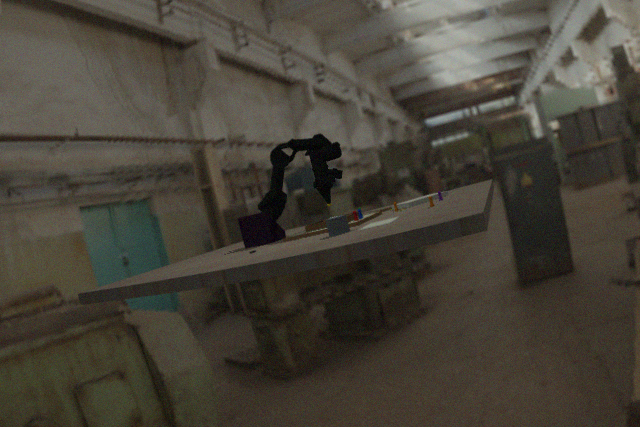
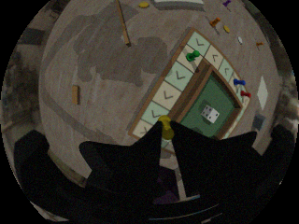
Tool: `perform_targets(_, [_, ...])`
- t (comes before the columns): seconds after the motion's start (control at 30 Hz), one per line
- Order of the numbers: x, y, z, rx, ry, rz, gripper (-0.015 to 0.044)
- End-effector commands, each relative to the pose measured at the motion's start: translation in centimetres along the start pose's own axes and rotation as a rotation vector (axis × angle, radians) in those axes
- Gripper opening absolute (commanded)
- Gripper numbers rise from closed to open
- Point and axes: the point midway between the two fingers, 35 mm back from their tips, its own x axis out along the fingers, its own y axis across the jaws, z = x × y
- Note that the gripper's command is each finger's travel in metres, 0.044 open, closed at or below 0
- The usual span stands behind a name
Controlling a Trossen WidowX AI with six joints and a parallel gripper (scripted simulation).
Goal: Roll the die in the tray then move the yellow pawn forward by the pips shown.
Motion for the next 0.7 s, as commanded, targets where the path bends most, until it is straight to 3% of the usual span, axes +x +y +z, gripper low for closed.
perform_targets(0.0, [0.9, 0.5, -1.0, 0.006, -0.001, 0.004, 0.0])
perform_targets(0.67, [5.3, 1.0, -1.9, 0.006, -0.003, 0.006, 0.0])
